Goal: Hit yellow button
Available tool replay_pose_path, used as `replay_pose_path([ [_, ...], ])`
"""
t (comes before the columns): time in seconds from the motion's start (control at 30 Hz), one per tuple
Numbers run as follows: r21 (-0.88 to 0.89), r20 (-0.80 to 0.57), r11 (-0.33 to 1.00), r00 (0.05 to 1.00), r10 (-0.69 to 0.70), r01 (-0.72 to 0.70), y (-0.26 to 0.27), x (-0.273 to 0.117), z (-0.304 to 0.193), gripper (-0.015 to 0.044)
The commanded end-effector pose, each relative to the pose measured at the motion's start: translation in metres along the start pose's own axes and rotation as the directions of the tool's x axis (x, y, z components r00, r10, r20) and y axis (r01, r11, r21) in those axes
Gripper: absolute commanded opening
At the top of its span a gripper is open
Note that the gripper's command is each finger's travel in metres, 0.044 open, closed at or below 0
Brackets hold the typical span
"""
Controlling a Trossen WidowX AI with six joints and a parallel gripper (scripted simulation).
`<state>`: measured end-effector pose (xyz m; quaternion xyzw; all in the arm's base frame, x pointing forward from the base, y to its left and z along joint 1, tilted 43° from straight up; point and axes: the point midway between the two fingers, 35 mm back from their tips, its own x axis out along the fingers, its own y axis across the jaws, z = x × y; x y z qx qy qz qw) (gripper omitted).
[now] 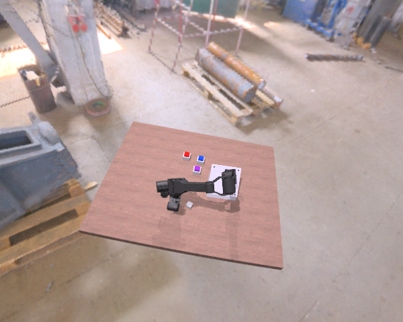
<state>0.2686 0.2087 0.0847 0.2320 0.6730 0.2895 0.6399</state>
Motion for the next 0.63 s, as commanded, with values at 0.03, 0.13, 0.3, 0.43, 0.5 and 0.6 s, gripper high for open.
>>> replay_pose_path([
  [0.03, 0.002, 0.000, 1.000, 1.000, -0.003, 0.003, -0.001, -0.010, 0.000, 0.0020],
  [0.13, 0.007, -0.001, 1.000, 1.000, -0.009, 0.009, -0.002, -0.033, -0.001, 0.0020],
  [0.3, 0.007, -0.002, 1.000, 1.000, -0.010, 0.010, -0.001, -0.044, -0.006, 0.0072],
  [0.43, 0.008, -0.003, 1.000, 1.000, -0.011, 0.011, 0.004, -0.092, -0.039, 0.0178],
  [0.5, 0.008, -0.003, 1.000, 1.000, -0.011, 0.011, 0.005, -0.094, -0.041, 0.0230],
  [0.6, 0.008, -0.003, 1.000, 1.000, -0.011, 0.011, 0.005, -0.094, -0.041, 0.0283],
])
